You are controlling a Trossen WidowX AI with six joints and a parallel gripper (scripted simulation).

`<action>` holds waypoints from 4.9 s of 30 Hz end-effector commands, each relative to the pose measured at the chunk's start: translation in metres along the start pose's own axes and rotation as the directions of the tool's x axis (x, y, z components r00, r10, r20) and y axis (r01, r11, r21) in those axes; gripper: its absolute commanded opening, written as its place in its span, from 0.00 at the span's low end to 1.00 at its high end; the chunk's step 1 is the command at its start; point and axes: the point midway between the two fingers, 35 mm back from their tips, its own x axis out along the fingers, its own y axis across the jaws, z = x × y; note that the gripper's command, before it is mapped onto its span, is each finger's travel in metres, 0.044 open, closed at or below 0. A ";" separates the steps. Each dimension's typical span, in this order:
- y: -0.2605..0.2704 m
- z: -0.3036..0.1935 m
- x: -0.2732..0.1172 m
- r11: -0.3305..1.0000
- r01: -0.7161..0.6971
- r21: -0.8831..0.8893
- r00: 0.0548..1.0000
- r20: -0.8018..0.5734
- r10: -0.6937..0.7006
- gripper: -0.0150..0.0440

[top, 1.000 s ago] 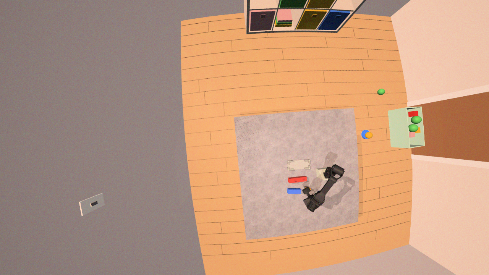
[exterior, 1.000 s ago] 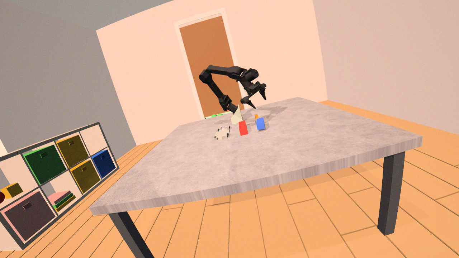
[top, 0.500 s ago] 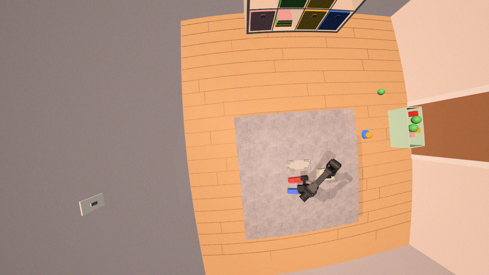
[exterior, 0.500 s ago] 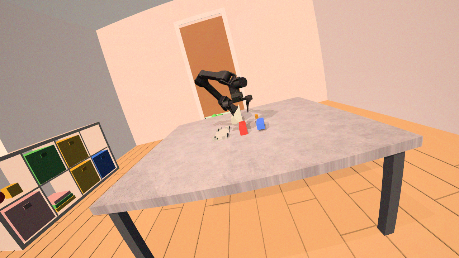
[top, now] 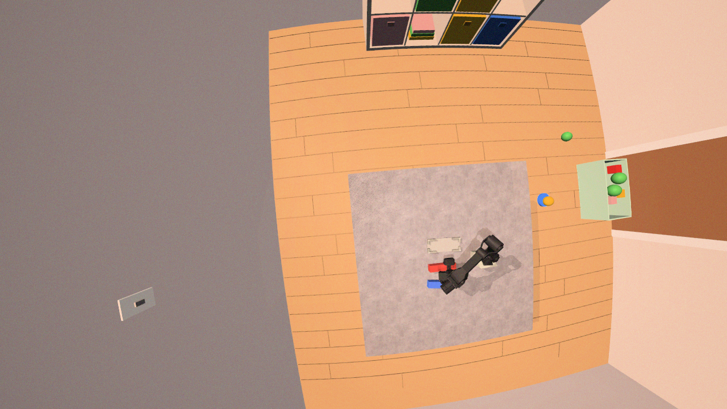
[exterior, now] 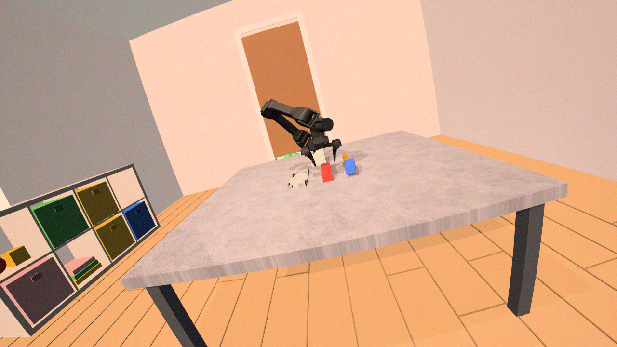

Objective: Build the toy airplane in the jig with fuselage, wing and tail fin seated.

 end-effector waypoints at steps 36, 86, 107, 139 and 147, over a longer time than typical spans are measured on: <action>-0.002 -0.003 0.048 1.000 0.010 -0.008 1.000 -0.004 -0.010 0.64; 0.002 0.000 -0.071 1.000 0.000 -0.013 1.000 -0.002 0.000 0.25; -0.042 0.002 -0.065 1.000 -0.012 0.023 1.000 -0.004 0.012 0.25; -0.135 -0.019 -0.022 0.994 0.005 0.112 1.000 -0.004 -0.005 0.25; -0.147 -0.026 -0.016 0.992 0.014 0.125 1.000 -0.006 -0.014 0.30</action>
